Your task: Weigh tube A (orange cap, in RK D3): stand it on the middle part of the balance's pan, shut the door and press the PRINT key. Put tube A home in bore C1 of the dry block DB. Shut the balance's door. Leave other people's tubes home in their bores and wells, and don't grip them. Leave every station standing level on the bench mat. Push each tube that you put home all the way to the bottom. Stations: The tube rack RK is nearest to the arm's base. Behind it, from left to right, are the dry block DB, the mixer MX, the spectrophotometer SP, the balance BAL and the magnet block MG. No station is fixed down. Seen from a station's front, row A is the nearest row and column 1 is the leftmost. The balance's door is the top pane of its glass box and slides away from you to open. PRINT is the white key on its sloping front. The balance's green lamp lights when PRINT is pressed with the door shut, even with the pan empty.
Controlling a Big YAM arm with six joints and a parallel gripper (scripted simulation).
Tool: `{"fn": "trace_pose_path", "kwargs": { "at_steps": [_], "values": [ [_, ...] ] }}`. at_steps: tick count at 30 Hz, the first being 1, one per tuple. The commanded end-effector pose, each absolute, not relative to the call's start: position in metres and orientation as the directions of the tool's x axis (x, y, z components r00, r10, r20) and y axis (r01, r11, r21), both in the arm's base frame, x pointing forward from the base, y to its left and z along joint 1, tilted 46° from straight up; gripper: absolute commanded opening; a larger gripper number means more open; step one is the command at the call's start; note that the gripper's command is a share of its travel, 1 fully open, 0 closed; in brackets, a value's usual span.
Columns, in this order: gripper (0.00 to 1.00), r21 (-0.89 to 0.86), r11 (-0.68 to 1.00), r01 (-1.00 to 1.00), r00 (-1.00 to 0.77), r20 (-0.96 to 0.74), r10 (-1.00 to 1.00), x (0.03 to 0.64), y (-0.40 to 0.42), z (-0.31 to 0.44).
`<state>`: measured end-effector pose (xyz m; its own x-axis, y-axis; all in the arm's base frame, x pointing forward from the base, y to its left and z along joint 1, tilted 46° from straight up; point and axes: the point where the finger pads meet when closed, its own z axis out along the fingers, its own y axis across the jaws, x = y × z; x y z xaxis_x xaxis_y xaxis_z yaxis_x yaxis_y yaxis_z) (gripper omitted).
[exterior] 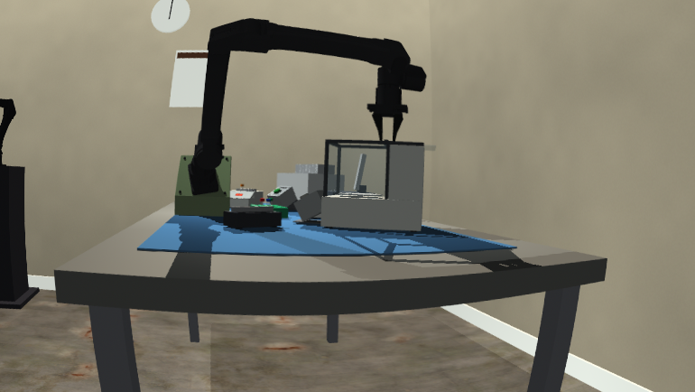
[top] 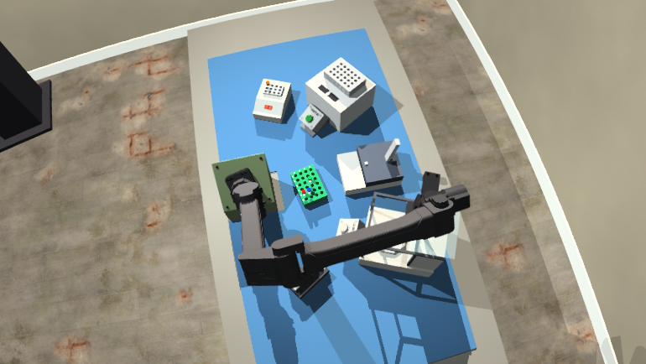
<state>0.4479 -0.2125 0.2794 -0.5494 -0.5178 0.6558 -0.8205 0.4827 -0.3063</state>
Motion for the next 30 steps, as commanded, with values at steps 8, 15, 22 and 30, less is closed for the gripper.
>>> {"fn": "trace_pose_path", "kwargs": {
  "at_steps": [8,15,22,30],
  "values": [
    [0.06,-0.324,0.476,-0.817,-0.559,0.648,-0.517,0.451,-0.2114,0.2875],
    [0.06,-0.324,0.476,-0.817,-0.559,0.648,-0.517,0.451,-0.2114,0.2875],
    [0.06,-0.324,0.476,-0.817,-0.559,0.648,-0.517,0.451,-0.2114,0.2875],
    [0.06,-0.324,0.476,-0.817,-0.559,0.648,-0.517,0.451,-0.2114,0.2875]
  ]
}}
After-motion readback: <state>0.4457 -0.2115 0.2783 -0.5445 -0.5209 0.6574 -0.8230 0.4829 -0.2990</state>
